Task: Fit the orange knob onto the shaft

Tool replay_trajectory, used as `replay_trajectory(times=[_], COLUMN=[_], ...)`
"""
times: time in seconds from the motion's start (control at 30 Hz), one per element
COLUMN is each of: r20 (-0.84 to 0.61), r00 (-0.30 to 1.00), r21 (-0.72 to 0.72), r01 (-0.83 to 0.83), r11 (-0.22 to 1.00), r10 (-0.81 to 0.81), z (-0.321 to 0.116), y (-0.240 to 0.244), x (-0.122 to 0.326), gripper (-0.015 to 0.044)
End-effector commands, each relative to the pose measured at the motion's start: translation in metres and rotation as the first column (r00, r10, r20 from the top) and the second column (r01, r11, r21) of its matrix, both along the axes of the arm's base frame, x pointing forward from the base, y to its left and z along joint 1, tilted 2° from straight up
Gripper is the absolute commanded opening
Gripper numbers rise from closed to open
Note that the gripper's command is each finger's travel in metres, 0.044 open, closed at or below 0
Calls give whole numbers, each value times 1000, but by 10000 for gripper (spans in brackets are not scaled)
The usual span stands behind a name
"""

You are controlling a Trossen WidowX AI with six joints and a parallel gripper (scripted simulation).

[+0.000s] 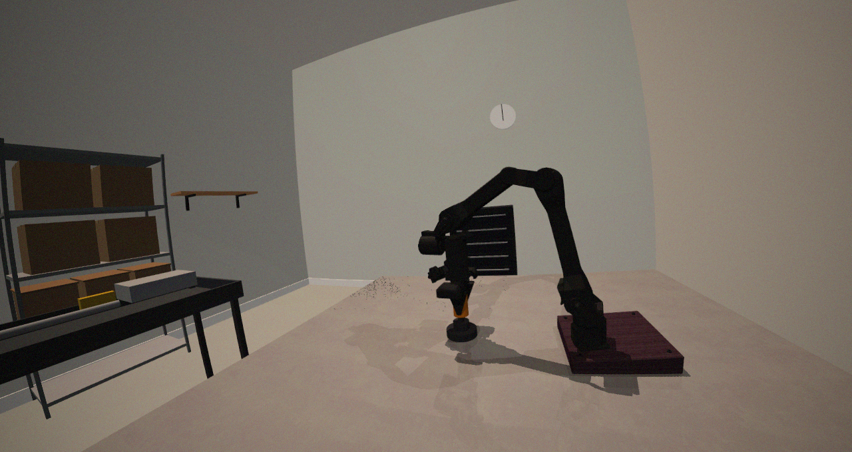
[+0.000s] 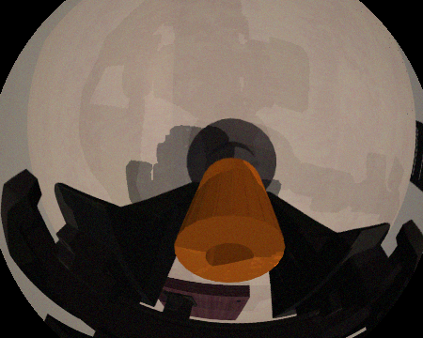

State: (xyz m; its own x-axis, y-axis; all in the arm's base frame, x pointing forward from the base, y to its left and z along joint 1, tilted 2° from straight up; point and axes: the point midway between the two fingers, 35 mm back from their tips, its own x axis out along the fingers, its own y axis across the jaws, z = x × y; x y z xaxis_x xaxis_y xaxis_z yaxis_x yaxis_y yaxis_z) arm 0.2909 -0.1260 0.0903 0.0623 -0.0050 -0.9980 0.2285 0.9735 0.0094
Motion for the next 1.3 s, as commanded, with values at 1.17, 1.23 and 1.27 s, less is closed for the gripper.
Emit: replay_trajectory(times=[1.17,1.23,1.27], r20=[2,2,2], r00=[979,979,979], r21=[-9,-9,-9], r01=[-205,-205,-205], r11=[979,979,979], r10=[205,205,205], z=[0,0,1], y=[-2,-2,-2], x=[7,7,7], gripper=[0,0,0])
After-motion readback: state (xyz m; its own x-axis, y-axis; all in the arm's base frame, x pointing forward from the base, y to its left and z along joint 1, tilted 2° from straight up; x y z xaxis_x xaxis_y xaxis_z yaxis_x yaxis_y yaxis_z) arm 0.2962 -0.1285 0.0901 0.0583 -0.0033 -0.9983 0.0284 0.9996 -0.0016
